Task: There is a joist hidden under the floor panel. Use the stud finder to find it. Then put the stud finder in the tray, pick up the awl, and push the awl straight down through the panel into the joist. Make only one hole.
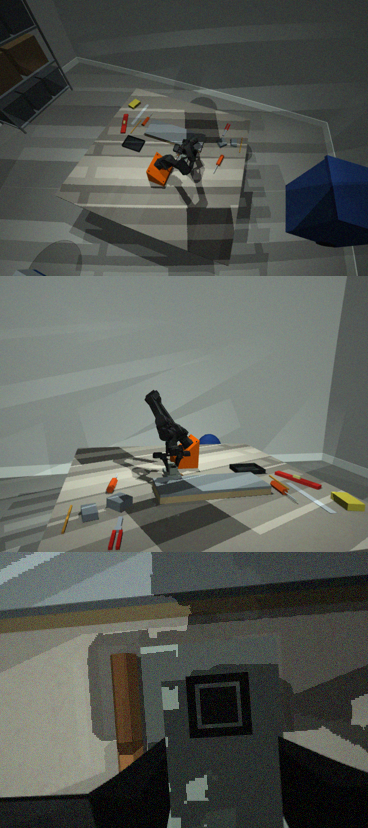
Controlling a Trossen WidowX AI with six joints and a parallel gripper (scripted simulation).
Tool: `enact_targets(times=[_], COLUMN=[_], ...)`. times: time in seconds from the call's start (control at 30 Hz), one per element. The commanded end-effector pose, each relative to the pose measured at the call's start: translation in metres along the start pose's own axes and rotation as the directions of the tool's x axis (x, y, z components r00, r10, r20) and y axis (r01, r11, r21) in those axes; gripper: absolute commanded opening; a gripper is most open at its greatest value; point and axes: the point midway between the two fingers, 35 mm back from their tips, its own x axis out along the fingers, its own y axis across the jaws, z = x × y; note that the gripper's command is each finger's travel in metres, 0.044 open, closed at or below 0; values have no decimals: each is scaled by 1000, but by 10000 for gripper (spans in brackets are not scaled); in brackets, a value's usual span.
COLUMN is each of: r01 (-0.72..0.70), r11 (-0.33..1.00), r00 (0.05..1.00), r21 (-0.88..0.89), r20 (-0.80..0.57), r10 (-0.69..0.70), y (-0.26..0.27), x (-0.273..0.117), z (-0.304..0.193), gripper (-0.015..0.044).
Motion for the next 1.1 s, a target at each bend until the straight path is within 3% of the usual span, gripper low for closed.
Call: enact_targets(times=[0.0, 0.53, 1.07], r01=[5, 15, 16], r11=[1000, 1000, 1000], r00=[1000, 1000, 1000], r21=[14, 10, 9], r20=[16, 20, 23], r10=[-6, -16, -17], y=[-3, -3, -19], x=[-18, -84, -90], z=[11, 23, 63], gripper=[0, 0, 0])
